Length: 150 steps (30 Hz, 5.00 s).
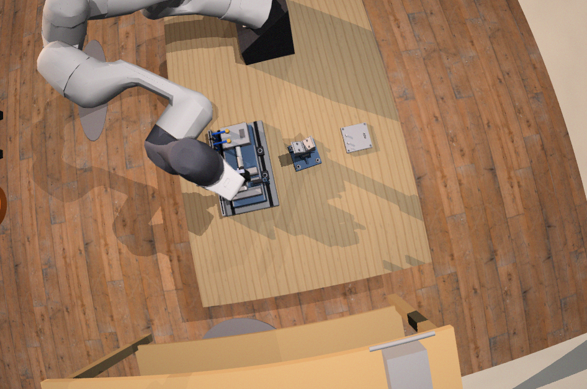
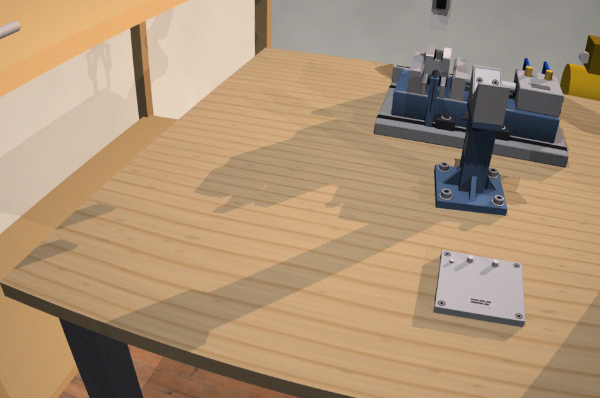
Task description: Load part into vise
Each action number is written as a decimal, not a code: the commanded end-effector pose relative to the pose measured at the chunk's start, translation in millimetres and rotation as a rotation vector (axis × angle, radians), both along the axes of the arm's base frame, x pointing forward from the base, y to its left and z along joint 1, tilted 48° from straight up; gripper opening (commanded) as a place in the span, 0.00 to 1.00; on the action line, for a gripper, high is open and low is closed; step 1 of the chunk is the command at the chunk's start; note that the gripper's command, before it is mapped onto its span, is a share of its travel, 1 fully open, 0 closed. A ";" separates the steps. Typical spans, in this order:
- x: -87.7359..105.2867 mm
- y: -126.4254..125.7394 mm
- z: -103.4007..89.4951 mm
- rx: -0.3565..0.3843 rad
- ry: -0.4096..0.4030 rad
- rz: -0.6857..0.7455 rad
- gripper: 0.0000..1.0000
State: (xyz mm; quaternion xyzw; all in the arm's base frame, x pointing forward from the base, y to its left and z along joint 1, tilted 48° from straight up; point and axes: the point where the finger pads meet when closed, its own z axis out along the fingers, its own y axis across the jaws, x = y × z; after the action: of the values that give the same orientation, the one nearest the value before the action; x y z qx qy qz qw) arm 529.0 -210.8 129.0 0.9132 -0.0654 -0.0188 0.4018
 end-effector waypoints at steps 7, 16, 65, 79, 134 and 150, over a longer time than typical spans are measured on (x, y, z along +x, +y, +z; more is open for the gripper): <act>-0.5 8.8 9.2 -0.001 0.014 0.003 0.47; -0.5 9.0 9.4 -0.001 0.014 0.003 0.00; -7.1 -20.5 41.8 -0.005 0.014 0.002 0.00; -7.1 -20.5 41.8 -0.005 0.014 0.002 0.00; -10.8 -51.1 16.0 -0.001 0.013 0.002 0.00; -11.8 -59.3 9.0 -0.001 0.013 0.002 0.00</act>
State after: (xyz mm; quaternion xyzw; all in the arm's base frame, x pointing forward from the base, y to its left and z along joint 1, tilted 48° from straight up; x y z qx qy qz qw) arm 517.9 -267.9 140.2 0.9130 -0.0594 -0.0257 0.4028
